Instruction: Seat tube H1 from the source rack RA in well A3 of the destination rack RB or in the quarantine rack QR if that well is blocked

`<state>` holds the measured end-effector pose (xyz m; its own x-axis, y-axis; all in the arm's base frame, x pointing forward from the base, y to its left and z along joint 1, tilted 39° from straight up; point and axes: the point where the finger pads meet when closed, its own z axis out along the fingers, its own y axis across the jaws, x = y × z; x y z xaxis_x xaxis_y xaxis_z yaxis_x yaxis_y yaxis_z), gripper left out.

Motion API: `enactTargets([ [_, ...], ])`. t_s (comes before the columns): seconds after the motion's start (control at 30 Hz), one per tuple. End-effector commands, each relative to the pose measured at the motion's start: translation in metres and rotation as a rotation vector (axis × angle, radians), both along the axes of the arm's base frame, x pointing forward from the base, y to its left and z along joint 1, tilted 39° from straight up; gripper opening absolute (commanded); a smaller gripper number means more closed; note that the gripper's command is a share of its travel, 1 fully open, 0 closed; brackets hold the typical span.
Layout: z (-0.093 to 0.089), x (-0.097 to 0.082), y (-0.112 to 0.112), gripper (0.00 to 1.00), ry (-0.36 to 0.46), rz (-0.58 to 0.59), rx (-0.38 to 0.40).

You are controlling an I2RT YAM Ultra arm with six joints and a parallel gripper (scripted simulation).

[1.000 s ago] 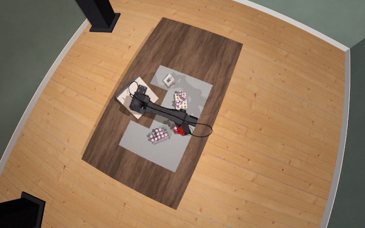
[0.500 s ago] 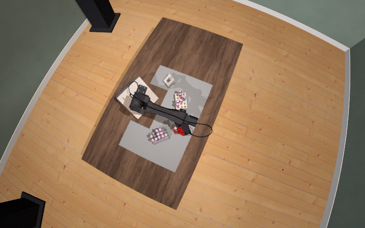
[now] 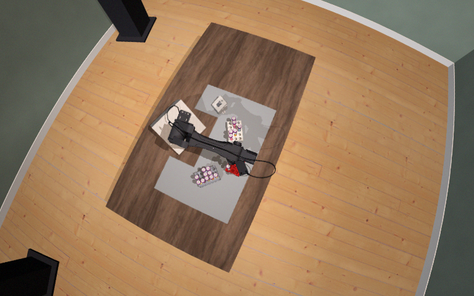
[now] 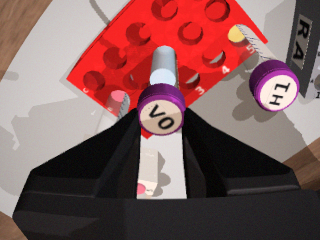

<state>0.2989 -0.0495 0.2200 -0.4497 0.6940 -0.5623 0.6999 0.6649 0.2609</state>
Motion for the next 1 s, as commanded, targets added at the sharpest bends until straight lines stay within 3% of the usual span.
enactTargets([
  [0.0,0.004,0.002,0.000,0.00,-0.016,0.005,-0.003],
  [0.07,0.004,0.002,0.000,0.00,-0.016,0.005,-0.003],
  [0.1,0.016,0.005,0.002,0.00,-0.049,0.015,-0.011],
  [0.97,0.035,-0.013,0.006,0.00,-0.045,0.004,-0.005],
])
